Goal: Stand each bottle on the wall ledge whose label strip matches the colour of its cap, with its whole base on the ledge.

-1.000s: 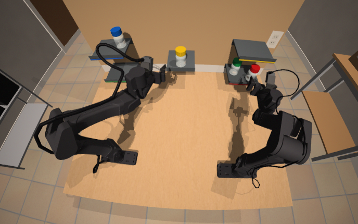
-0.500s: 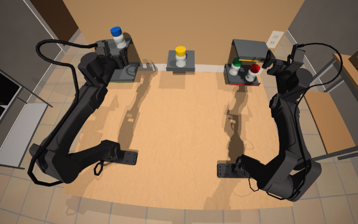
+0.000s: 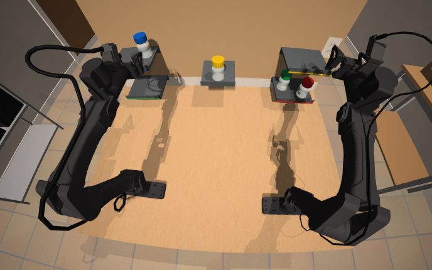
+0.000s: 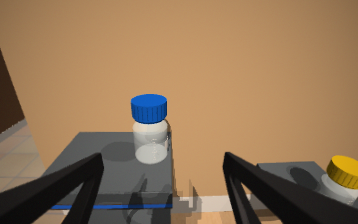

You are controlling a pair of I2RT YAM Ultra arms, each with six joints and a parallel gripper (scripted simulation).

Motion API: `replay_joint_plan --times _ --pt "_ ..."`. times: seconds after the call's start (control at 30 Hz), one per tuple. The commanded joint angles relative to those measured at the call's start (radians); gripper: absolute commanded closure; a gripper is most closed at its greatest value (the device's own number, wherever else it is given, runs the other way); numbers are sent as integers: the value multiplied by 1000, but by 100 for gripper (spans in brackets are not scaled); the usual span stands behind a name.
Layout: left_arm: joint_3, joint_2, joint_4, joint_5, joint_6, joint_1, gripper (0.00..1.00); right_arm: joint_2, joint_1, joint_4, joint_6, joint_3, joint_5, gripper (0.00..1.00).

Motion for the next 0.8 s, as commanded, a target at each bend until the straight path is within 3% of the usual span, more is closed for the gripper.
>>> replay_joint_plan --times 0.0,0.47,0.7,0.77 --pt "40 -10 -10 17 5 9 13 -6 -9 -30 2 32 -8 0" --pt "30 -9 -10 18 1 3 13 -7 -9 -31 2 33 -8 0" --pt "30 -9 -10 18 1 3 13 -50 92 3 -26 -36 140 0" --pt "30 -9 -10 18 1 3 13 -50 92 3 -26 -36 140 0"
